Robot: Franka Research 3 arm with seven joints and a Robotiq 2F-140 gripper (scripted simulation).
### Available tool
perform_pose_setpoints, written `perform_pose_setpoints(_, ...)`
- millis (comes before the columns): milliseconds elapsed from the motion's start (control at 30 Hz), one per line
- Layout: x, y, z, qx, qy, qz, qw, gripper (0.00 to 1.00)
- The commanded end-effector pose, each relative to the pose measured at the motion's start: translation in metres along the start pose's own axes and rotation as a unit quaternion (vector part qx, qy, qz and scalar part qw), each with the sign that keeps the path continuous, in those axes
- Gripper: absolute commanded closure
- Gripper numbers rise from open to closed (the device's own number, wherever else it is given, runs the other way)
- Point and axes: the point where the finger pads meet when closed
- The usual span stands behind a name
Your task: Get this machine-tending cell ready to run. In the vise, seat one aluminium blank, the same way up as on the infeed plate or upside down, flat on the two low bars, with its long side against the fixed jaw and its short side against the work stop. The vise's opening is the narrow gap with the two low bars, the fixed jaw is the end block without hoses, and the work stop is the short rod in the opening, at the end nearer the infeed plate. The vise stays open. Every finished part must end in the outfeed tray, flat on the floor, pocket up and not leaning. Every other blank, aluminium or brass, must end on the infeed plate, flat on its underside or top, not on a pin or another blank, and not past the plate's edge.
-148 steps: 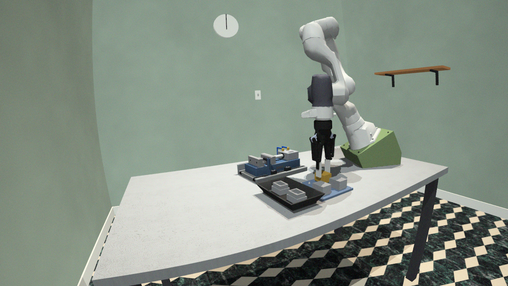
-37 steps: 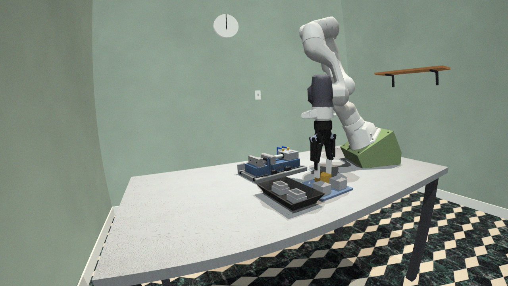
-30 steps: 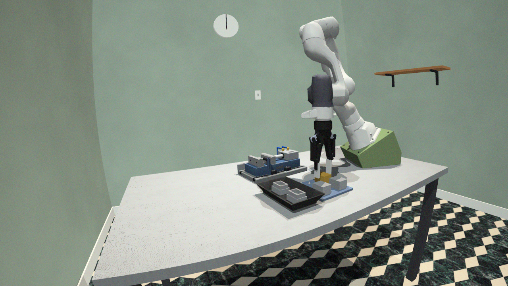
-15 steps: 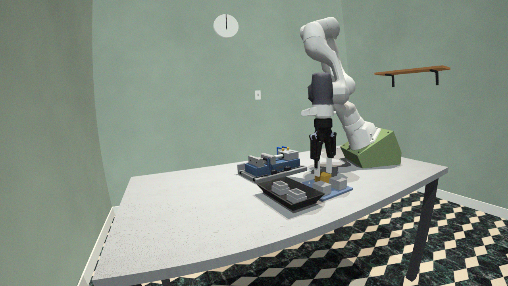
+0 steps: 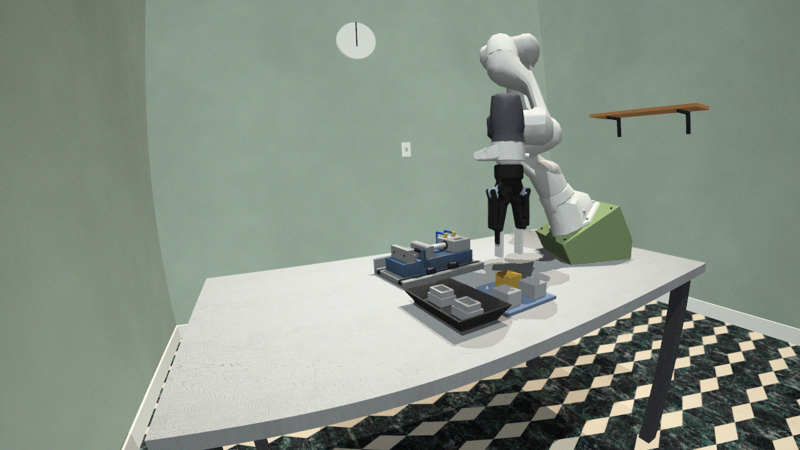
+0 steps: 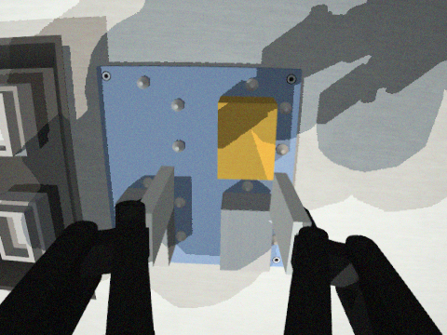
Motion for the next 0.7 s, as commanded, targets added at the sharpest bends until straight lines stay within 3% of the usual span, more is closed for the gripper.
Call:
perform_pose_setpoints(0, 0.021, -0.011, 0.007, 0.017, 0.017, 0.015, 1.000, 0.60)
perform_pose_setpoints(300, 0.072, -0.009, 0.006, 0.017, 0.017, 0.015, 1.000, 0.60)
perform_pose_setpoints(667, 0.085, -0.009, 0.005, 0.017, 0.017, 0.015, 1.000, 0.60)
Point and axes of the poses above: the point where the finger pads meet when closed, its own x axis back along the fingers, its own z axis across the jaws, y = z × x, and after that the axes turned 3 degrees about -x, right-handed
